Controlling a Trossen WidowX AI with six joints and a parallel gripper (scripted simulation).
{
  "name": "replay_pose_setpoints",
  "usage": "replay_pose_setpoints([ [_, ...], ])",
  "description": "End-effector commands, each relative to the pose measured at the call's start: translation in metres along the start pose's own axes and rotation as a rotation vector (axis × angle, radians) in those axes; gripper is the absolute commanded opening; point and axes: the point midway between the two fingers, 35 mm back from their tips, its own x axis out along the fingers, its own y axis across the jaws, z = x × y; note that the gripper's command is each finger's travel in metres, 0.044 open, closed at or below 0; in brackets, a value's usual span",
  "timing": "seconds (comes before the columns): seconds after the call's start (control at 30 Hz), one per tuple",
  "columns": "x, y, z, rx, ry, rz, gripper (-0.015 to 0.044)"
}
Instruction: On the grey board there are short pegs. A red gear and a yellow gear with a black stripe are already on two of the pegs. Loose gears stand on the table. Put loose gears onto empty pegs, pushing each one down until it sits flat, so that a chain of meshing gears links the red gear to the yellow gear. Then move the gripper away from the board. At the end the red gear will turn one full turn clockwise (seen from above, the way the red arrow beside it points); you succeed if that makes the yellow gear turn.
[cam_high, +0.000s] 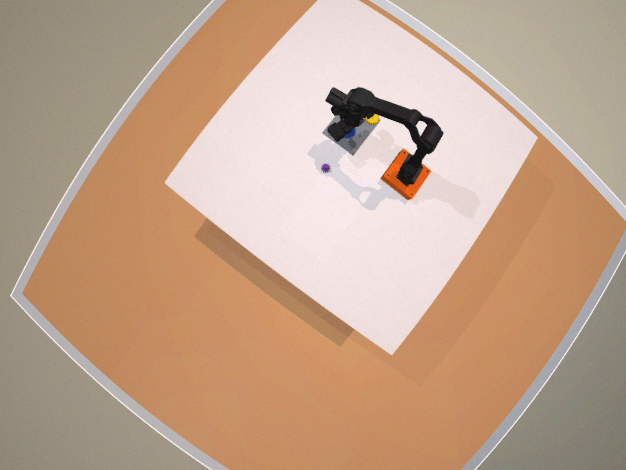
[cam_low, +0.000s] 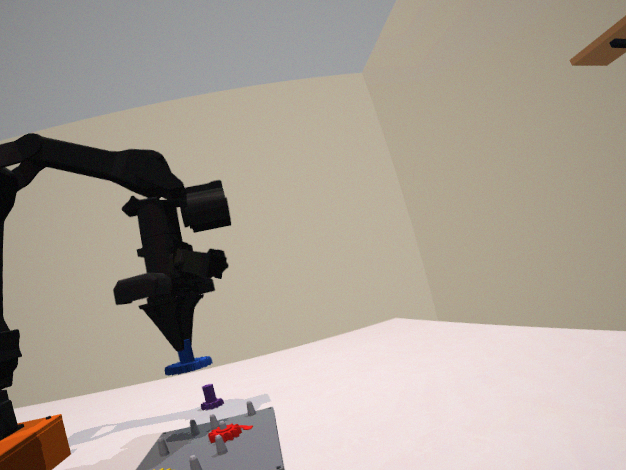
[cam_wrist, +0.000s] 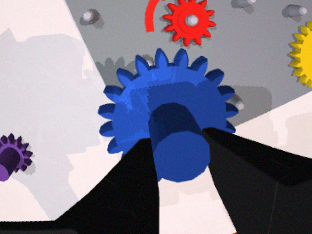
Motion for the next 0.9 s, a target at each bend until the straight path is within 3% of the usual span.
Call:
replay_pose_setpoints([
  [0.0,0.003,-0.008,0.010,-0.004,-0.008,-0.003,0.0000],
  [0.87,0.030,-0.064,0.047,-0.012,-0.010,-0.010,0.0000],
])
